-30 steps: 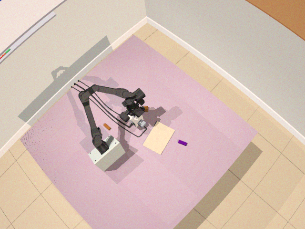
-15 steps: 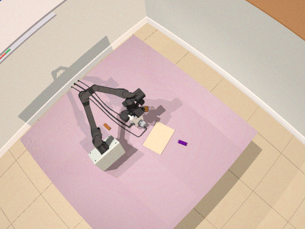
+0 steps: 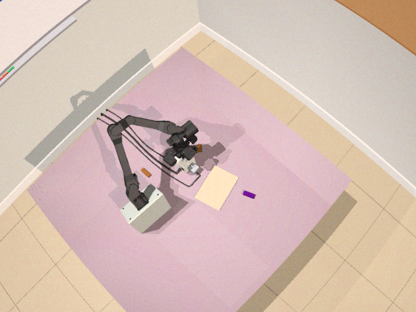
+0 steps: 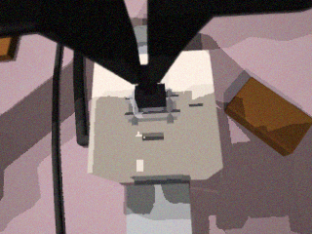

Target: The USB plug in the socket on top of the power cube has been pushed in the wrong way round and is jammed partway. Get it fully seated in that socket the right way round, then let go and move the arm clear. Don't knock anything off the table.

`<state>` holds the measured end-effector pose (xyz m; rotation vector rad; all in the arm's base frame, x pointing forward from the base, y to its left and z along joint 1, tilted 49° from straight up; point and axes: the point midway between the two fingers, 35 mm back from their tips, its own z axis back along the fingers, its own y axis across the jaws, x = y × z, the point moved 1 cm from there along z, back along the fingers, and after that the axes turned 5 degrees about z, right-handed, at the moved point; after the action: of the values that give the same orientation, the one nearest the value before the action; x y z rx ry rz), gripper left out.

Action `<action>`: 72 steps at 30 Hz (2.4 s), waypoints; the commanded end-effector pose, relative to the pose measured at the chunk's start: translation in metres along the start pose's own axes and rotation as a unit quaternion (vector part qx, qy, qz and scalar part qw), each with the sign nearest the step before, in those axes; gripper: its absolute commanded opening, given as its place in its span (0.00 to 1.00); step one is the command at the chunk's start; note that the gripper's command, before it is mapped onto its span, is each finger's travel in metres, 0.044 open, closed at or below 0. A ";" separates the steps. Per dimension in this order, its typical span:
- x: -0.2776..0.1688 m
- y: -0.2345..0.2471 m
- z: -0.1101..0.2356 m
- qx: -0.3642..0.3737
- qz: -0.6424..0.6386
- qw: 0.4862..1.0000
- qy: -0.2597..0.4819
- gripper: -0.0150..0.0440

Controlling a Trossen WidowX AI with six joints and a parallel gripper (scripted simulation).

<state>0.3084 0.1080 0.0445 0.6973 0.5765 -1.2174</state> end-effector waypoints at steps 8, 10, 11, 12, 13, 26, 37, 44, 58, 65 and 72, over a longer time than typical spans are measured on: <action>-0.001 -0.001 -0.002 0.000 -0.002 1.000 0.003 0.25; -0.001 -0.001 -0.003 0.000 -0.002 1.000 0.003 0.25; -0.001 -0.001 -0.003 0.000 -0.002 1.000 0.003 0.25; -0.001 -0.001 -0.003 0.000 -0.002 1.000 0.003 0.25; -0.001 -0.001 -0.003 0.000 -0.002 1.000 0.003 0.25; -0.001 -0.001 -0.004 0.000 -0.002 1.000 0.003 0.25; -0.001 -0.001 -0.006 0.000 -0.002 1.000 0.003 0.25; -0.001 -0.001 -0.007 0.000 -0.002 1.000 0.003 0.25; -0.001 -0.001 -0.008 0.000 -0.002 1.000 0.003 0.25; -0.001 -0.001 -0.009 0.000 -0.002 1.000 0.003 0.25; -0.001 -0.001 -0.010 0.000 -0.002 1.000 0.003 0.25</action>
<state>0.3084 0.1123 0.0395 0.6995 0.5774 -1.2248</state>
